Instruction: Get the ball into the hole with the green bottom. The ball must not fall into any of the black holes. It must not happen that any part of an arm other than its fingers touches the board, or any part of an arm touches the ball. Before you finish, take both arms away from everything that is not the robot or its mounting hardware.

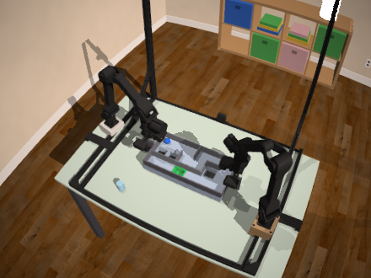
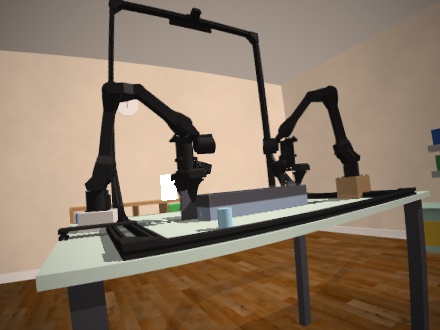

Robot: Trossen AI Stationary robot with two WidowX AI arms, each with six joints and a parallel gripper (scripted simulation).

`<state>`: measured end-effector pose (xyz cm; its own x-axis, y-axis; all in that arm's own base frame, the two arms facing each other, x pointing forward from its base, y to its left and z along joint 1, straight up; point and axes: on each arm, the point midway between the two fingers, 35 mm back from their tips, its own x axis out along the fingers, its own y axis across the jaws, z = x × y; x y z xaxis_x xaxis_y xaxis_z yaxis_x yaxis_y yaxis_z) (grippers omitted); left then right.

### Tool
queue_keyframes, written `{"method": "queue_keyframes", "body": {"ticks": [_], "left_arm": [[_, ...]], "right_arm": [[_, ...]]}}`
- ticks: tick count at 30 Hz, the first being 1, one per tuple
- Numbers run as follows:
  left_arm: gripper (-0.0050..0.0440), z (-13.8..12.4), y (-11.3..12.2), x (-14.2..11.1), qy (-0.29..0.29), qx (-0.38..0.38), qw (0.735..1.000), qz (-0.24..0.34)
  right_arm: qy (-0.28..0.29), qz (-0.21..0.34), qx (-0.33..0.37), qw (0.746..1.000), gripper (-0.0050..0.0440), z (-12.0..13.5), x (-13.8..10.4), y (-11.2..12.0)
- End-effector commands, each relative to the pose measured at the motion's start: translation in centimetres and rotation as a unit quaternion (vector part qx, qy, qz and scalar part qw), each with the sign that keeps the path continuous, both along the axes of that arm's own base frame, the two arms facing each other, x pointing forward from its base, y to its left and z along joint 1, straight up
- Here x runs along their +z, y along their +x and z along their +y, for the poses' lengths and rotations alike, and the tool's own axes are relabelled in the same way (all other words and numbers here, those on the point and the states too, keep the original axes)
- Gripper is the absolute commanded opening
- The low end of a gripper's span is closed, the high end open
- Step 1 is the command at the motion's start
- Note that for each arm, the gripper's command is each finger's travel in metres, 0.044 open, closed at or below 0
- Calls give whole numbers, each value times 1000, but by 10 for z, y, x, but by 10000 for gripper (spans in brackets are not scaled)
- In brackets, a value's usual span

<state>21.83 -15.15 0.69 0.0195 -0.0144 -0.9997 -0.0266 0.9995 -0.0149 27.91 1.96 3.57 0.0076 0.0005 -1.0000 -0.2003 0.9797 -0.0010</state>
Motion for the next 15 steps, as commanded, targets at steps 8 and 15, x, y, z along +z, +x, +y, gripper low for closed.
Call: {"method": "queue_keyframes", "body": {"ticks": [8,15], "left_arm": [[376,3,-5,-12,7,1,1000,10],[208,3,-5,-12,7,1,1000,10]], "right_arm": [[0,4,1,1000,376,0,-9,-2],[0,4,1,1000,208,0,-9,-2]]}}
